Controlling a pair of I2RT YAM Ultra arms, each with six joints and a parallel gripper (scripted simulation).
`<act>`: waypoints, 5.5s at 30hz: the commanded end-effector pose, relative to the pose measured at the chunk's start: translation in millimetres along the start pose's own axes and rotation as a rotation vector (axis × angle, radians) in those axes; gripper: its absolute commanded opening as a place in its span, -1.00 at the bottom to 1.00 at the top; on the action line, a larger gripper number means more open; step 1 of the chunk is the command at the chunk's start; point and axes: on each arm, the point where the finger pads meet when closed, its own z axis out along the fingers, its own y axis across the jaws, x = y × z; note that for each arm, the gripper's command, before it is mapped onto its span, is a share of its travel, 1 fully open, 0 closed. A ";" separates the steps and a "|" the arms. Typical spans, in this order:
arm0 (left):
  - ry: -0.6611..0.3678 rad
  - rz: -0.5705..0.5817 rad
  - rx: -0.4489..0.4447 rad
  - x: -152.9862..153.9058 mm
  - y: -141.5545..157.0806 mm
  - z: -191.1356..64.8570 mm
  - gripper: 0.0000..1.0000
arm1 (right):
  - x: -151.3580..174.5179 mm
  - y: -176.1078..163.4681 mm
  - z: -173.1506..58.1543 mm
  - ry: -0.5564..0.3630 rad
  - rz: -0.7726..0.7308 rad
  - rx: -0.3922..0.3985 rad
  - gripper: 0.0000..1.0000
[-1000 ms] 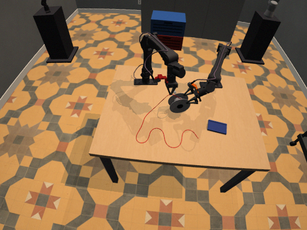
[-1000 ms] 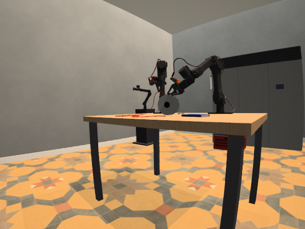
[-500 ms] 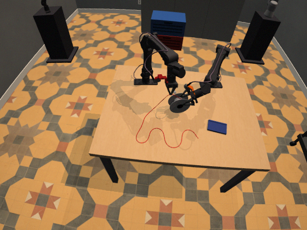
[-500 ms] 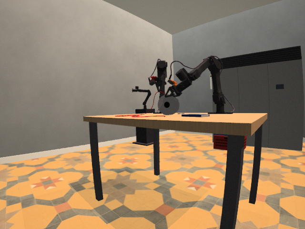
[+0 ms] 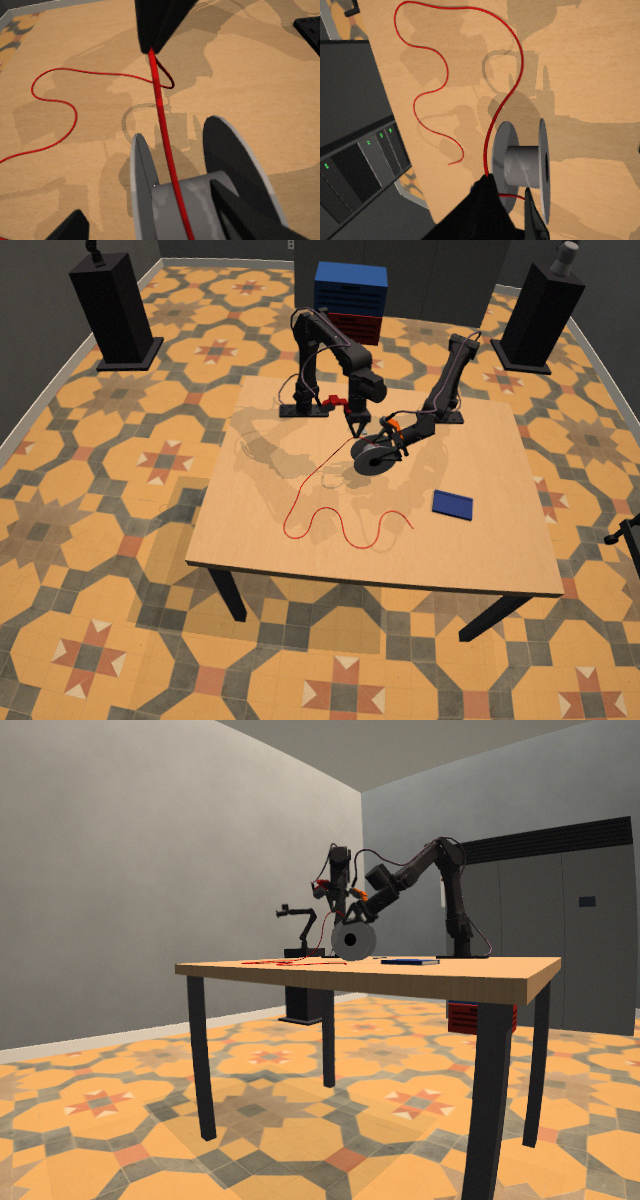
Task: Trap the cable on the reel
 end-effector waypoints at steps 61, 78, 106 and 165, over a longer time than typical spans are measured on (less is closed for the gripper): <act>-0.008 -0.005 -0.004 -2.1 0.4 -8.3 -1.00 | -5.0 -1.1 -7.0 -0.008 -0.003 -0.017 -1.00; -0.008 -0.004 -0.003 -1.9 -0.8 -8.7 -1.00 | -5.7 -0.5 -7.0 -0.009 -0.003 -0.018 -0.48; -0.008 -0.004 -0.003 -1.9 -0.8 -8.7 -1.00 | -55.1 11.4 -48.2 0.010 0.002 -0.034 -0.40; -0.030 0.017 -0.017 -36.2 5.1 -23.4 -1.00 | -98.6 27.7 -60.6 -0.011 -0.081 -0.091 -0.40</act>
